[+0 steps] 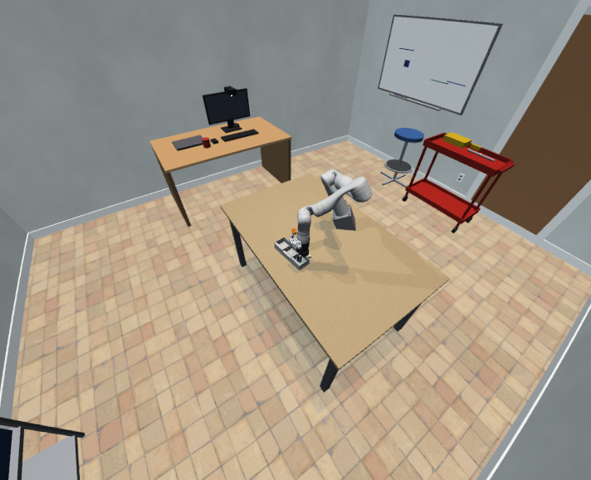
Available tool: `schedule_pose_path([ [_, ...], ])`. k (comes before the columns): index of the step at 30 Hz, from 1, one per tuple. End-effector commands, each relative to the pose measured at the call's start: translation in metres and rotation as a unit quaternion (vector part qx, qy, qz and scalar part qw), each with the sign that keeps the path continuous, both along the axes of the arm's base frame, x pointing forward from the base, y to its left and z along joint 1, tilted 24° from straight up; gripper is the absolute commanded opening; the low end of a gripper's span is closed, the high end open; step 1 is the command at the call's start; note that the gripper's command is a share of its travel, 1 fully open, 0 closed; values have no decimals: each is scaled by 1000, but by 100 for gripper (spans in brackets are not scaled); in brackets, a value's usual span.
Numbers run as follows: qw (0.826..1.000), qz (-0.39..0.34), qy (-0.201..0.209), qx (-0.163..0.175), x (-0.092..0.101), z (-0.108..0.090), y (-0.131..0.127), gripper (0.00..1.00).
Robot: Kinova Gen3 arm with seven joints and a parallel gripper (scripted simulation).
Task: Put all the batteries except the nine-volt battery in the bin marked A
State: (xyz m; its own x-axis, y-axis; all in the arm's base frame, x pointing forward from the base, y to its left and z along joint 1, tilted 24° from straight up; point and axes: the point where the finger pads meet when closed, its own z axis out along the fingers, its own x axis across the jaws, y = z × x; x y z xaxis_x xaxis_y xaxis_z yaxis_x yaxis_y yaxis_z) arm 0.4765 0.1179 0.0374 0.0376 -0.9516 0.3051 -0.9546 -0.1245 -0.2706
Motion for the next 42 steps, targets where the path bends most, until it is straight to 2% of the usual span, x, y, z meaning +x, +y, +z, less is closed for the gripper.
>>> schedule_pose_path([
  [1, 1000, 0, -1, 0, 0, 1, 1, 31],
  [19, 1000, 0, -1, 0, 0, 1, 1, 31],
  [42, 1000, 0, -1, 0, -7, 24, 8, 31],
])
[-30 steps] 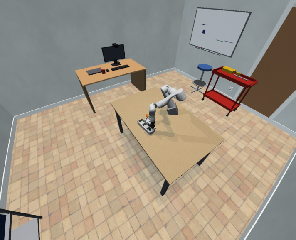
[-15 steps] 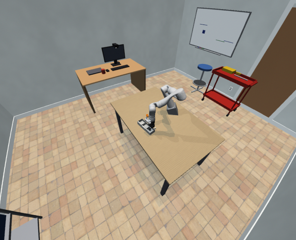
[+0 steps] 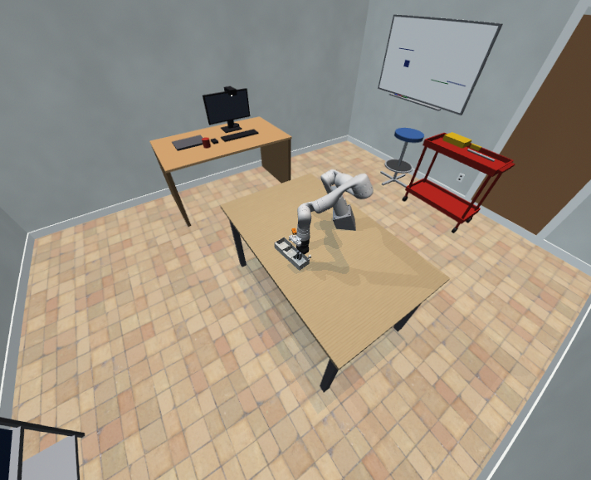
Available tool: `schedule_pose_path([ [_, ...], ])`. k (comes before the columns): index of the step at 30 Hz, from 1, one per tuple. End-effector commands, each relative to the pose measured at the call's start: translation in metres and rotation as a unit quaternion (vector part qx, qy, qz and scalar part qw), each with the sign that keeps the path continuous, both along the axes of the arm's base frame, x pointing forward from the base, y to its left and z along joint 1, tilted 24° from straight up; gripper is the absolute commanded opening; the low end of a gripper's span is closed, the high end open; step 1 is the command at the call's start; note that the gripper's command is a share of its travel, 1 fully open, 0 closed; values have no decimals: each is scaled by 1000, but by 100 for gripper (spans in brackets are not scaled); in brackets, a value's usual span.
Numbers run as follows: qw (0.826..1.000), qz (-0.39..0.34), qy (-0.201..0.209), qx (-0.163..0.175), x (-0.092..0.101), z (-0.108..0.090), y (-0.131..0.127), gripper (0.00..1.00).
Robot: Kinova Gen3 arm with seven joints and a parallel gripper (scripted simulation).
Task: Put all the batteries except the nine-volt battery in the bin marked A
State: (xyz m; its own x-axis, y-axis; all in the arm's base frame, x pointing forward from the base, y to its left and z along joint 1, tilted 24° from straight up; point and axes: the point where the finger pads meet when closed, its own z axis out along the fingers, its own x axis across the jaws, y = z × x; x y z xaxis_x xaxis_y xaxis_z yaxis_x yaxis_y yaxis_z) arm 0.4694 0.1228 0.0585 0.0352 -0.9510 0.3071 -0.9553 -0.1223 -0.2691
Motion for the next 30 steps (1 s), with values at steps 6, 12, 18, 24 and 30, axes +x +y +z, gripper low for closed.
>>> schedule_pose_path([
  [6, 1000, 2, -1, 1, -6, 20, 8, 31],
  [12, 1000, 2, -1, 1, -10, 34, 12, 31],
  [18, 1000, 2, -1, 1, -15, 49, 17, 31],
  [24, 1000, 2, -1, 1, -30, 95, 31, 31],
  [30, 1000, 2, -1, 1, -45, 140, 45, 31],
])
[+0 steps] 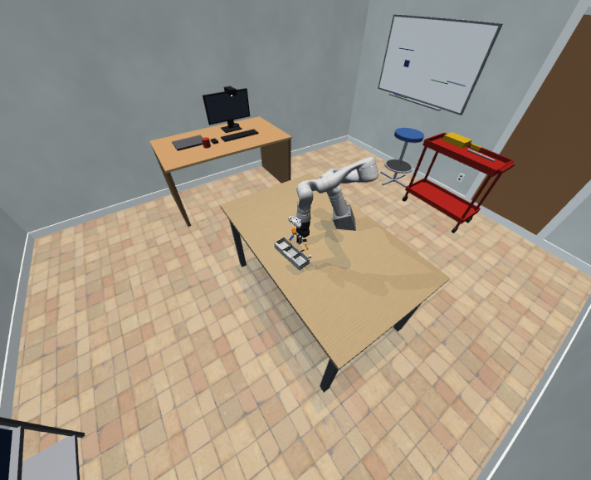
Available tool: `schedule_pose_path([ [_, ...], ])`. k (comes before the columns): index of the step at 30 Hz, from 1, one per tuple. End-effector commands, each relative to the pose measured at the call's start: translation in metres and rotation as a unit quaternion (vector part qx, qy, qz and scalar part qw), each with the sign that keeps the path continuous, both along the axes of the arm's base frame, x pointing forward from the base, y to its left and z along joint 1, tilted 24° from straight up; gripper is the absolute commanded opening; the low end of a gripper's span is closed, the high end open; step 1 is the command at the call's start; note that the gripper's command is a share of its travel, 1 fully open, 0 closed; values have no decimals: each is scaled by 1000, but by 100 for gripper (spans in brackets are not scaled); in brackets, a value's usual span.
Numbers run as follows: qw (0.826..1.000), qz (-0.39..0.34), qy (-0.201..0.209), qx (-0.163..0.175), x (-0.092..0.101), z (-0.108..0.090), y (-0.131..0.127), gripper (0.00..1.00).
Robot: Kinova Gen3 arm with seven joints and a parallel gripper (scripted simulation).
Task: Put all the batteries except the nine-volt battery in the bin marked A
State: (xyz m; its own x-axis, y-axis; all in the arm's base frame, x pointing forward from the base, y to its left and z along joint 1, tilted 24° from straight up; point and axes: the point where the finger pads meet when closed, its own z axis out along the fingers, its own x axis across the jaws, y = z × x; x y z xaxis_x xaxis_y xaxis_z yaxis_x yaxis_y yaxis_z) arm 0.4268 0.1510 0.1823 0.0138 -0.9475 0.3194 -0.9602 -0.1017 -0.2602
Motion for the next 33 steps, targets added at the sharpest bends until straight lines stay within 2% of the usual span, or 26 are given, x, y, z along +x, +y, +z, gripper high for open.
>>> schedule_pose_path([
  [1, 1000, 14, -5, 8, -2, 16, 17, 31],
  [4, 1000, 14, -5, 8, -5, 25, 19, 31],
  [12, 1000, 14, -5, 8, -5, 25, 19, 31],
  [13, 999, 37, 2, 1, -7, 22, 12, 60],
  [17, 991, 128, 31, -28, -14, 11, -19, 60],
  [19, 991, 128, 31, -28, -14, 11, -19, 60],
  [33, 989, 143, 36, -33, -38, -27, -127, 60],
])
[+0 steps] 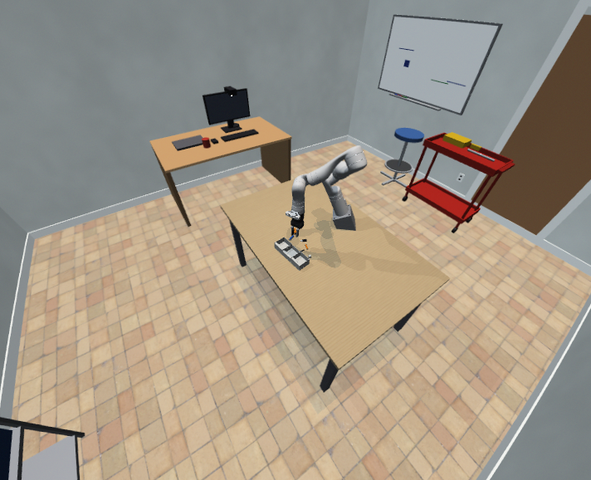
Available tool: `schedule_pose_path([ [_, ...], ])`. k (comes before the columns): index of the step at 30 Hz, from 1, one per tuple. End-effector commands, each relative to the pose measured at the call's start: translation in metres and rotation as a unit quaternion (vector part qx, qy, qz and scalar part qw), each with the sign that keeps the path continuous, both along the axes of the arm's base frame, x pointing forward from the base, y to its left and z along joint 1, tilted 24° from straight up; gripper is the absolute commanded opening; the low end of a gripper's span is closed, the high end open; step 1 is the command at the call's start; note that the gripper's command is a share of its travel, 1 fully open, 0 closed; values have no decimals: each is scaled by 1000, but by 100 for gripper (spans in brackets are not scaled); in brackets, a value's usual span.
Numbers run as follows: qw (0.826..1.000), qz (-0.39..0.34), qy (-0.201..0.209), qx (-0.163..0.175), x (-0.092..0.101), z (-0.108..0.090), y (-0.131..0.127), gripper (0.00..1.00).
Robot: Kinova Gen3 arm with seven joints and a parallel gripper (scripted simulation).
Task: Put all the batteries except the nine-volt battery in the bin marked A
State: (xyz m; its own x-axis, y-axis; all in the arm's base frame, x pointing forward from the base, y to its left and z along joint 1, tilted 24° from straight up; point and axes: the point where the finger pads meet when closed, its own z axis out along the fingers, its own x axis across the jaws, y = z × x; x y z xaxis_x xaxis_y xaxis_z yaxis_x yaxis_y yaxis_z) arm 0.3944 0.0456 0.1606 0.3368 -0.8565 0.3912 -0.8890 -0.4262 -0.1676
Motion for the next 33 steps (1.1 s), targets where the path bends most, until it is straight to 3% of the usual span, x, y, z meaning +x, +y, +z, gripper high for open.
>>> schedule_pose_path([
  [1, 1000, -20, 1, 13, -8, -8, -29, 60],
  [3, 1000, -20, 1, 13, -8, -8, -29, 60],
  [14, 1000, -20, 1, 13, -27, -37, -113, 60],
  [33, 1000, -20, 1, 13, -27, -37, -112, 60],
])
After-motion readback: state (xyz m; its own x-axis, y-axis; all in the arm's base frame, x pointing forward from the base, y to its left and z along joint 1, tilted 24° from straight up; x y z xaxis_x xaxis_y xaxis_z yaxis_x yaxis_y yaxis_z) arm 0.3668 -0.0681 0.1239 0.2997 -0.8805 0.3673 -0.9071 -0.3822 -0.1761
